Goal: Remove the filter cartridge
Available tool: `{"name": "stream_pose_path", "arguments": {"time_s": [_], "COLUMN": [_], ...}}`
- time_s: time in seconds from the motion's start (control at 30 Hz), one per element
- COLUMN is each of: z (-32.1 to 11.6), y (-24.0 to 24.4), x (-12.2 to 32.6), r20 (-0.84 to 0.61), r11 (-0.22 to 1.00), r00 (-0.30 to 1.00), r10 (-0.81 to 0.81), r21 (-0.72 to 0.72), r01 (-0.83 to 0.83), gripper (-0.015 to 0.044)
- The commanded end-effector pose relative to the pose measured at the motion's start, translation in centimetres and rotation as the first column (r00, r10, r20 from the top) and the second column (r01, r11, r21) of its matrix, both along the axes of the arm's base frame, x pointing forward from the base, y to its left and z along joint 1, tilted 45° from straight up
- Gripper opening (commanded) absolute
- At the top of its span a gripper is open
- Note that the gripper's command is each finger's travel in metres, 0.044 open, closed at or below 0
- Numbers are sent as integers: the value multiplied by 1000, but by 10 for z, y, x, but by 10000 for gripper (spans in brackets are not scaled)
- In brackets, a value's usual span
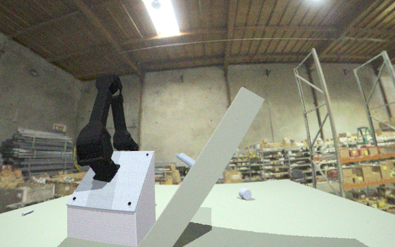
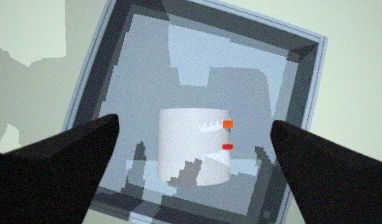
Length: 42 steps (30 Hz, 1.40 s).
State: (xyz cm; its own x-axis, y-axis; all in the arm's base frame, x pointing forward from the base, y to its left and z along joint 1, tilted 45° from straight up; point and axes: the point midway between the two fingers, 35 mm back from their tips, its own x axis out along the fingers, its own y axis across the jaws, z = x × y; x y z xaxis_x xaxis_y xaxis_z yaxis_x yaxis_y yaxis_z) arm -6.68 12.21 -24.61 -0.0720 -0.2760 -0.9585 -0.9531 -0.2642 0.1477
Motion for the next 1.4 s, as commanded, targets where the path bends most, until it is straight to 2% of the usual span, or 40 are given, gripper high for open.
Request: {"name": "stream_pose_path", "arguments": {"time_s": [0.0,0.27,0.37,1.37], "z": [1,50,40,40], "y": [2,50,45,45], "x": [0,-5,-7,-7], "r20": [0,1,-6,-6], "r11": [1000,1000,1000,1000], "r00": [1000,1000,1000,1000], "r10": [1,0,-6,-6], "r21": [0,2,11,11], "r01": [-1,0,6,6], "gripper": [440,440,440,440]}}
